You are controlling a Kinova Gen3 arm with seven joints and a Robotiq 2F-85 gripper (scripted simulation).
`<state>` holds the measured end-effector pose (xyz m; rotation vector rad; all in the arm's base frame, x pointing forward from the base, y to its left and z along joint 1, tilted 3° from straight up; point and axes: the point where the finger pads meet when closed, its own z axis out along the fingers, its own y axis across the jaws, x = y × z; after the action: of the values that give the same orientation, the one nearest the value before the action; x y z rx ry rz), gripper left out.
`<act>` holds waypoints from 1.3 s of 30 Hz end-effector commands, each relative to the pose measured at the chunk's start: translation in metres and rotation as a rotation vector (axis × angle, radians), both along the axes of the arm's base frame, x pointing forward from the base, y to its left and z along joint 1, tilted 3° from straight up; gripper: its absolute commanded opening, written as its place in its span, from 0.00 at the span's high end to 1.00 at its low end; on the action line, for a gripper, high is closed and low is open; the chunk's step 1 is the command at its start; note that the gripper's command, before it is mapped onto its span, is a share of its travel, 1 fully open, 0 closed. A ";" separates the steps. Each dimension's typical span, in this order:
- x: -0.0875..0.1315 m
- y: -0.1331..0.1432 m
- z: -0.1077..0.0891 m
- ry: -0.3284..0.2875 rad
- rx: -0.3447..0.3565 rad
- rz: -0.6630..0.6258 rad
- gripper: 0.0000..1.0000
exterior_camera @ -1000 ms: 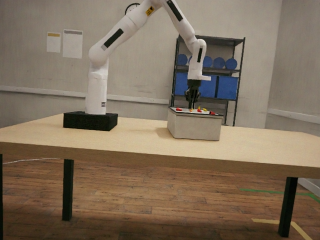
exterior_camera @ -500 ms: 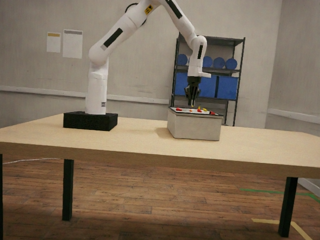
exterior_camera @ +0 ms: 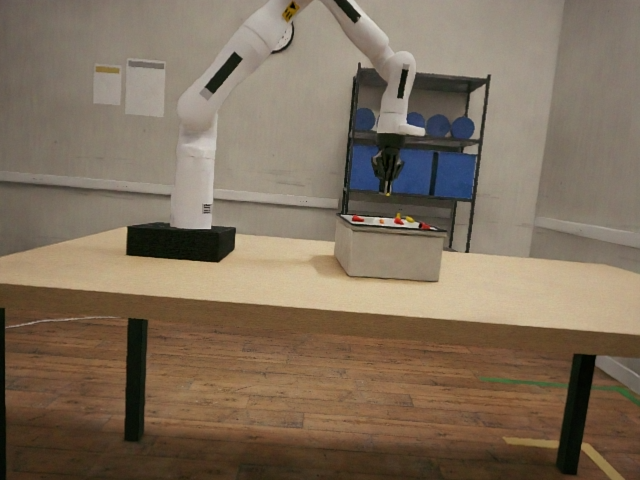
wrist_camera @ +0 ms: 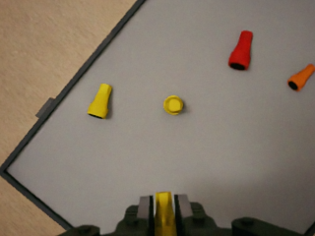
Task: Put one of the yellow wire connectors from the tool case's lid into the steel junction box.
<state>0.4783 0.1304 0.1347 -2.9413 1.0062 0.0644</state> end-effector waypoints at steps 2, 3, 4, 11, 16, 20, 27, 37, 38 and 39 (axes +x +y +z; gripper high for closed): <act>0.002 0.000 0.005 -0.009 0.002 -0.001 0.82; 0.002 0.000 0.005 -0.009 0.002 -0.001 0.82; 0.002 0.000 0.005 -0.009 0.002 -0.001 0.82; 0.002 0.000 0.005 -0.009 0.002 -0.001 0.82; 0.001 0.007 0.005 -0.009 0.002 -0.001 0.82; 0.000 0.014 0.006 -0.009 0.002 -0.001 0.82; -0.006 0.058 0.008 -0.009 0.002 -0.001 0.82; -0.017 0.129 0.011 -0.009 0.002 -0.001 0.82; -0.018 0.137 0.012 -0.009 0.002 -0.001 0.82; -0.019 0.146 0.012 -0.009 0.002 -0.001 0.82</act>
<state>0.4632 0.2435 0.1474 -2.9228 1.0370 0.0526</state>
